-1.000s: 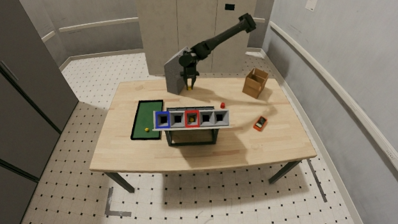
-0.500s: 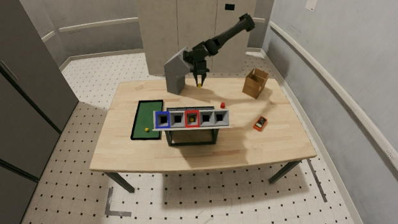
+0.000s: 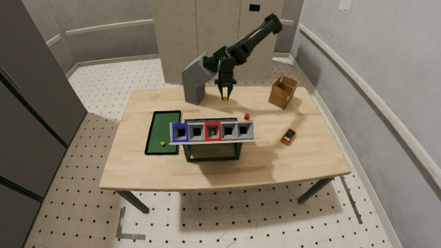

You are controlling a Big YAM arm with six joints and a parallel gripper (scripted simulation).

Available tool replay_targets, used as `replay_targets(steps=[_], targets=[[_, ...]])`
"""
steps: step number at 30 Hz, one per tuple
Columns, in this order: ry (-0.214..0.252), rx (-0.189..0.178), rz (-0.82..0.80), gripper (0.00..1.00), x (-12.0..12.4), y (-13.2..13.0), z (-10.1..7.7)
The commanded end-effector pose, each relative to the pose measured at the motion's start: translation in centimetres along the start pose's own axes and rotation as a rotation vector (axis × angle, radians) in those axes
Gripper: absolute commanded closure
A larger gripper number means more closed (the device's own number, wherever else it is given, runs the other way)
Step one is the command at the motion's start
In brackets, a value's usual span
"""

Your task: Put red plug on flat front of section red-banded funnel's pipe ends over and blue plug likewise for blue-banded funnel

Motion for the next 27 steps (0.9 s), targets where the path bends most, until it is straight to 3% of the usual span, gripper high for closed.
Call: replay_targets(steps=[1, 7, 27], targets=[[-0.042, -0.003, -0.023, 1.0, -6.0, 1.2, 1.0], [-0.041, -0.002, -0.024, 1.0, -11.2, 1.4, 3.2], [-0.044, -0.001, -0.021, 1.0, -13.8, 1.7, 4.2]])
Point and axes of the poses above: the point where the finger pads meet when closed, its own z axis out along the fingers, its own y axis across the jaws, x = y × z, the point moved 5 cm from there along -z, back along the fingers, and after that the axes turned 2 degrees about z, right-handed, at the moved point
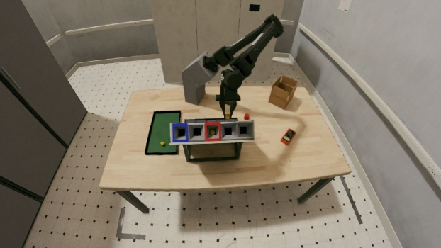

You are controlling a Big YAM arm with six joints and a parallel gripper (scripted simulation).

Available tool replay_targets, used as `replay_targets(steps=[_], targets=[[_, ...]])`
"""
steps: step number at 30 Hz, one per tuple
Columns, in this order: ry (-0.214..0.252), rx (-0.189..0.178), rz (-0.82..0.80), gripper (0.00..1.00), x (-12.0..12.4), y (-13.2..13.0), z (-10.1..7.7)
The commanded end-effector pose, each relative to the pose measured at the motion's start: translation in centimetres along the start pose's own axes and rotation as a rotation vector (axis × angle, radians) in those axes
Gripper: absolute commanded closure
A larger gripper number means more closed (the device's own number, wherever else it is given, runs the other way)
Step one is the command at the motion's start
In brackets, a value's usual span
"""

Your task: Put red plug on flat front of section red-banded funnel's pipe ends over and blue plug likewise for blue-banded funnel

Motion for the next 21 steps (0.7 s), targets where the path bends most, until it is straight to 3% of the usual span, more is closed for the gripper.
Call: replay_targets(steps=[1, 21], targets=[[-0.032, -0.004, -0.028, 1.0, -2.47, 1.21, -0.19], [-0.014, 0.004, -0.008, 1.0, -2.62, 1.29, -0.25]])
Point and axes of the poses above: the point where the finger pads meet when closed, its own z axis out along the fingers, its own y axis across the jaws, x = y × z, the point moved 5 cm from there along -z, back along the fingers, and after that the axes turned 2 degrees about z, right-handed, at the moved point
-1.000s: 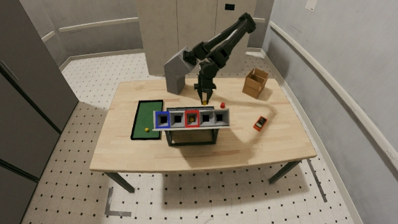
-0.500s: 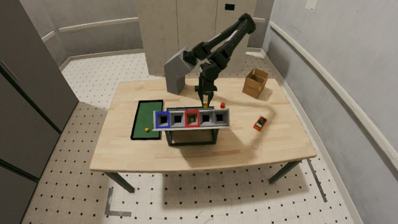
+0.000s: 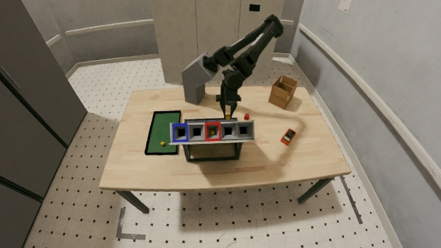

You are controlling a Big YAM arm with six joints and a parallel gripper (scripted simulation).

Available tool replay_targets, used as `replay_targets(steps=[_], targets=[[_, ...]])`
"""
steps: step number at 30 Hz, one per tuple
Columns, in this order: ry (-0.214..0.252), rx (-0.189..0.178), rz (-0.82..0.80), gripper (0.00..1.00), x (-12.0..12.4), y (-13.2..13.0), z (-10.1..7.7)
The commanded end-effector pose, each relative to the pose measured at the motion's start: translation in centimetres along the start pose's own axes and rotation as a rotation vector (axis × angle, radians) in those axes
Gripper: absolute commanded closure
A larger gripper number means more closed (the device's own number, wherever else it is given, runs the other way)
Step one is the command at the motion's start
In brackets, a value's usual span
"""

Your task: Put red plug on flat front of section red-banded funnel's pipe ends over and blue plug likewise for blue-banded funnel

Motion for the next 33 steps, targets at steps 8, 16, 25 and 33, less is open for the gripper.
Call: replay_targets(steps=[8, 16, 25, 33], targets=[[-0.018, 0.0, -0.013, 1.0, -2.0, 1.2, -0.23], [-0.024, -0.003, -0.019, 1.0, -1.97, 1.17, -0.23], [-0.037, -0.01, -0.034, 1.0, -1.91, 1.1, -0.23], [-0.04, -0.012, -0.037, 1.0, -1.9, 1.1, -0.23]])
Point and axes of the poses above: the point where the finger pads meet when closed, its own z axis out along the fingers, its own y axis across the jaws, x = y × z, the point moved 5 cm from there along -z, back along the fingers, and after that the axes turned 2 degrees about z, right-handed, at the moved point
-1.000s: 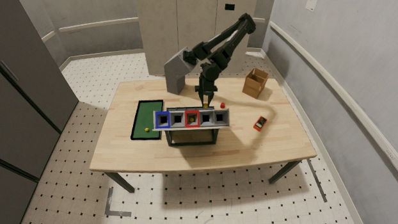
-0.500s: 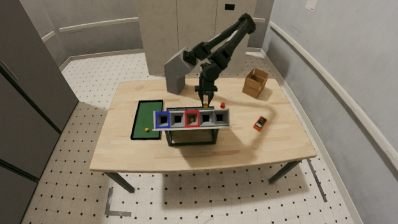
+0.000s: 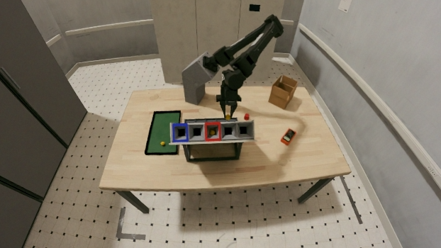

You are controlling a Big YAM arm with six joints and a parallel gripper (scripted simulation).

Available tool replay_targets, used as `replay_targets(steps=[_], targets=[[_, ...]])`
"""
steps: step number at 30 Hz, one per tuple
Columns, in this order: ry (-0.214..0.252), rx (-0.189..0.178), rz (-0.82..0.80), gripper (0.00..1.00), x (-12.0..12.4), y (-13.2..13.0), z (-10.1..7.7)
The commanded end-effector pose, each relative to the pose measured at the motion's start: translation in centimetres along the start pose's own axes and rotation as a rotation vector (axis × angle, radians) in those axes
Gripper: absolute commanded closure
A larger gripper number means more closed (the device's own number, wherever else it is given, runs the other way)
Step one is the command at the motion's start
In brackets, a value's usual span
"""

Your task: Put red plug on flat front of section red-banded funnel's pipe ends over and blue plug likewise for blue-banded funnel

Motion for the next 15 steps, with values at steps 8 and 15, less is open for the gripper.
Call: replay_targets(steps=[8, 15], targets=[[-0.028, -0.012, -0.026, 1.0, -1.65, 1.07, -0.22], [-0.026, -0.01, -0.024, 1.0, -1.75, 1.17, -0.21]])
Point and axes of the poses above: the point where the finger pads meet when closed, its own z axis out along the fingers, its own y axis across the jaws, x = y × z, the point moved 5 cm from there along -z, back along the fingers, and after that the axes turned 2 degrees about z, right-handed, at the moved point
